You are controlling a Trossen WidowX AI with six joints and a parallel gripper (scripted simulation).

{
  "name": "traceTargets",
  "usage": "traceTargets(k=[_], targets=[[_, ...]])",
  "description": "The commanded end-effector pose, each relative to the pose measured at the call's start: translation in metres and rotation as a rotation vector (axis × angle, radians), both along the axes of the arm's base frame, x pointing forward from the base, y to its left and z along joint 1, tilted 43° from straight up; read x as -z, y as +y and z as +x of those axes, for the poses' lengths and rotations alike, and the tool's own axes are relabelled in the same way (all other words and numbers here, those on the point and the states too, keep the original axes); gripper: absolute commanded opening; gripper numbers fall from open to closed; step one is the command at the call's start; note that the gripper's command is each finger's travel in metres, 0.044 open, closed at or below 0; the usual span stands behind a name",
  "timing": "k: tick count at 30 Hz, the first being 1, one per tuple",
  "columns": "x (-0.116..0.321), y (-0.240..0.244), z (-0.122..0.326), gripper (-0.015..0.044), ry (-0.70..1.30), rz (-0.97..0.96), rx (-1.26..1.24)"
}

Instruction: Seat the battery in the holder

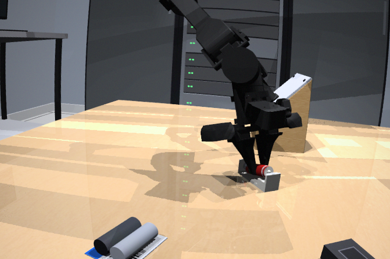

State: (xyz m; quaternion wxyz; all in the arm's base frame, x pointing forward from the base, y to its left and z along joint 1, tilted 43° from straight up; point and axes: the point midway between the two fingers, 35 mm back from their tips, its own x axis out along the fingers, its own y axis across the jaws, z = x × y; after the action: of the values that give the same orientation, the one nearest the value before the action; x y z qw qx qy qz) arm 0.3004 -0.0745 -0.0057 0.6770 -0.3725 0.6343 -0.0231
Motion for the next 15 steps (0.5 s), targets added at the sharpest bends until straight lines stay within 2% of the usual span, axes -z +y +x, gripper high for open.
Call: traceTargets(k=[1, 15], targets=[[0.0039, -0.0025, -0.0054, 0.0065, 0.042, -0.019, 0.024], [0.0044, -0.0032, -0.0035, 0.0065, 0.101, -0.049, 0.072]])
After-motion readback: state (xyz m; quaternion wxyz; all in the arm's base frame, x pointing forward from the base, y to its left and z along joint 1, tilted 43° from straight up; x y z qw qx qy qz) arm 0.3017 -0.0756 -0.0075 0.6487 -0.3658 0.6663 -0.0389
